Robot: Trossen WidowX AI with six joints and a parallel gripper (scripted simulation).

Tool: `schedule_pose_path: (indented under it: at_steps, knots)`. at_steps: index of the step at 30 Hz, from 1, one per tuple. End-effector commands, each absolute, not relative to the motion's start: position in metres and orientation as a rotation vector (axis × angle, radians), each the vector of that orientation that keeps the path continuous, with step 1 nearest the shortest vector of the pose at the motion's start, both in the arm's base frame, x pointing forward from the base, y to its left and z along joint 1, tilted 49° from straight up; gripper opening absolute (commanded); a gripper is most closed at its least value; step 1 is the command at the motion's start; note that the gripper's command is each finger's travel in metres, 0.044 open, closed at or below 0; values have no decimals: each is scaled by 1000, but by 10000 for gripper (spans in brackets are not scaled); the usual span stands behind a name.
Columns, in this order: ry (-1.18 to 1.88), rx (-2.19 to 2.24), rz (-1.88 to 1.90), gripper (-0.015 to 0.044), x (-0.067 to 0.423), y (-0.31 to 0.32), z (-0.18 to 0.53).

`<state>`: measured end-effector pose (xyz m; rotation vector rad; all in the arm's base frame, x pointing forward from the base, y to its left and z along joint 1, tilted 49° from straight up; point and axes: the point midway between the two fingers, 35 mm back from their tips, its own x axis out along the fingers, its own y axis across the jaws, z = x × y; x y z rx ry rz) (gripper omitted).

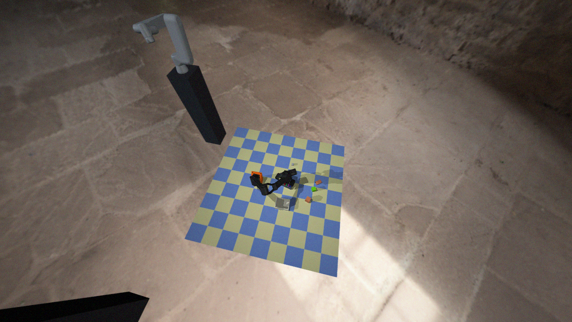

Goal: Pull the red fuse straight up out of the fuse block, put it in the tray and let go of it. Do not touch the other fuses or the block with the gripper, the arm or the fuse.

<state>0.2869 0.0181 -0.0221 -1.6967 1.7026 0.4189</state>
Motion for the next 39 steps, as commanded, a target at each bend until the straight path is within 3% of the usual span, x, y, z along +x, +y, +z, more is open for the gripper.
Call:
schedule_pose_path:
  at_steps: [1, 39]
  knots:
    - [1700, -1690, 417, 0, 288, 20, -21]
    - [1701, -1693, 418, 0, 286, 34, -8]
